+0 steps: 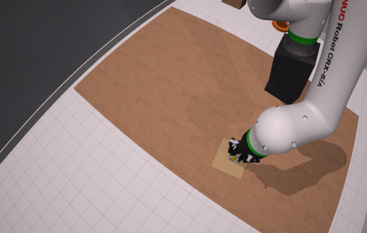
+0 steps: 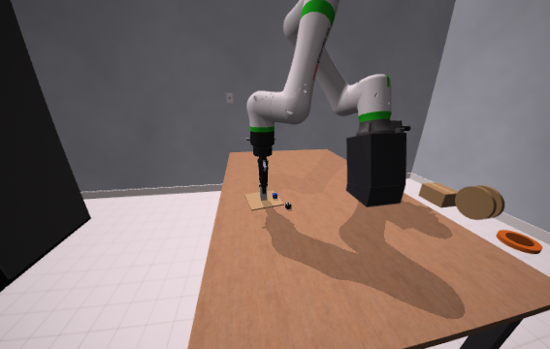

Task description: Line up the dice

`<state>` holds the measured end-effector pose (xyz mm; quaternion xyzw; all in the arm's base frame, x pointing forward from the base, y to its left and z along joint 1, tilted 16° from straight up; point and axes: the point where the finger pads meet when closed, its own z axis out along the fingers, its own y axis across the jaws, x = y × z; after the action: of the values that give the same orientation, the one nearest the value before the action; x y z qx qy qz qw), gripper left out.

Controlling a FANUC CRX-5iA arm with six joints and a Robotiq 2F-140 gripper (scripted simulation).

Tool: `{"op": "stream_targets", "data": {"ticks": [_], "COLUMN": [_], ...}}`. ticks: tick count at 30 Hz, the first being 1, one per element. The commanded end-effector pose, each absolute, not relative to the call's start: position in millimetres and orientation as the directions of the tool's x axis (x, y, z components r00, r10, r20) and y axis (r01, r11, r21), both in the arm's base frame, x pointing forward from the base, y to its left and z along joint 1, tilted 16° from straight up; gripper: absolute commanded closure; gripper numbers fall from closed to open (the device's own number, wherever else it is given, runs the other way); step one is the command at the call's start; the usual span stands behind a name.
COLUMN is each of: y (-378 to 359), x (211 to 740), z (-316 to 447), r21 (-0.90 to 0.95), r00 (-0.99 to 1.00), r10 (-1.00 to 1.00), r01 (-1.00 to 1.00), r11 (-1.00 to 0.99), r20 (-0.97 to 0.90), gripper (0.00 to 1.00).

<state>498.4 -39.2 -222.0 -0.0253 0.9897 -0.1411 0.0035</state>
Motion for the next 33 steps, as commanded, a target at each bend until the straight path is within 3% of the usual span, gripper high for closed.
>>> {"op": "stream_targets", "data": {"ticks": [1,14,33], "y": [-39,-39,-35], "x": [499,499,498], "z": [-222,-222,-208], "r21": [-0.279,-0.279,-0.279], "r00": [-0.999,-0.999,-0.999], "r10": [-0.051,-0.051,-0.051], "r01": [-0.049,-0.049,-0.049], "r11": [0.959,0.959,0.959], "r20": [0.000,0.000,0.000], "gripper": [0.88,0.79,0.79]}}
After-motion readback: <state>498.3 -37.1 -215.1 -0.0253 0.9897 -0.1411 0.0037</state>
